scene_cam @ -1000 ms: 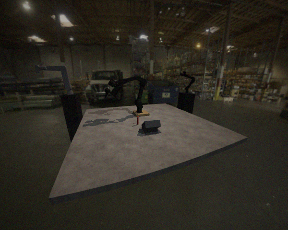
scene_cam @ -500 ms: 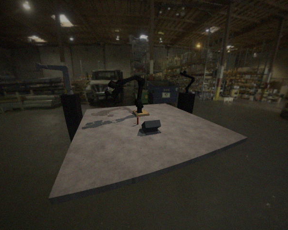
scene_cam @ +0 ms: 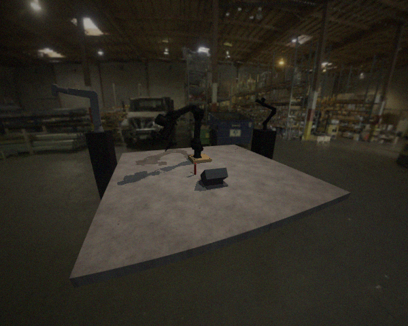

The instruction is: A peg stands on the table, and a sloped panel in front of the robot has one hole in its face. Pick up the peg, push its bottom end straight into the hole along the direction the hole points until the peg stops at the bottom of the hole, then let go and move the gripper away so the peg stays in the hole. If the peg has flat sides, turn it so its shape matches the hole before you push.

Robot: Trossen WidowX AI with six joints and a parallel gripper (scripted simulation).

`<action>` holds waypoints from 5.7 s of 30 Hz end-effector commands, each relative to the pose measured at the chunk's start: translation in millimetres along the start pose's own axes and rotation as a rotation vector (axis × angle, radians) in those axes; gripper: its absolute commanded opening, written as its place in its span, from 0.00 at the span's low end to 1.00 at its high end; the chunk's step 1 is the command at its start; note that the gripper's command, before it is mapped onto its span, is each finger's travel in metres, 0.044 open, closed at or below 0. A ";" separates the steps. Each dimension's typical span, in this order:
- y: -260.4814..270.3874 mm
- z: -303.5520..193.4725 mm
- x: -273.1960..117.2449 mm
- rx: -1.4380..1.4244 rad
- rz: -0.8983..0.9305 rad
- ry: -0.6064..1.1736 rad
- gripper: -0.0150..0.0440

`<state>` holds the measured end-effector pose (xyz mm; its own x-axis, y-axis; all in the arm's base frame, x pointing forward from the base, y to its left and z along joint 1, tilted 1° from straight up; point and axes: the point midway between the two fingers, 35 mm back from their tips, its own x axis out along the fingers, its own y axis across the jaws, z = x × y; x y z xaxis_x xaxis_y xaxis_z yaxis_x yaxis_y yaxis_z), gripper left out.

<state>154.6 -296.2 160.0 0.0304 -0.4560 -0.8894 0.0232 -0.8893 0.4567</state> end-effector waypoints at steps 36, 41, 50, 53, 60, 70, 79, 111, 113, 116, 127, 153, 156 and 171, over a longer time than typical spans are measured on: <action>-124.3 -123.8 -26.2 -0.364 -0.299 0.151 1.00; -144.4 -134.3 -33.1 -0.407 -0.342 0.158 1.00; -180.6 -148.8 -46.5 -0.479 -0.414 0.161 1.00; -192.4 -152.2 -51.1 -0.502 -0.436 0.160 1.00; -208.1 -155.2 -57.1 -0.531 -0.463 0.157 1.00; -214.0 -156.7 -45.0 -0.531 -0.463 0.157 1.00; -220.8 -157.6 -31.9 -0.531 -0.463 0.157 1.00; -235.3 -156.7 -4.3 -0.537 -0.459 0.158 0.60; -235.3 -156.7 -4.3 -0.537 -0.459 0.158 0.51; -235.3 -156.7 -4.3 -0.537 -0.459 0.158 0.38; -233.4 -157.2 -7.6 -0.537 -0.460 0.158 0.25; -197.4 -156.1 -74.3 -0.548 -0.460 0.165 0.25; -198.0 -156.6 -74.9 -0.576 -0.454 0.179 0.25; -201.2 -159.5 -78.3 -0.728 -0.419 0.253 0.25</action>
<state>306.5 -77.4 138.8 0.0813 0.0006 -0.9967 0.6876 -0.7240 0.0557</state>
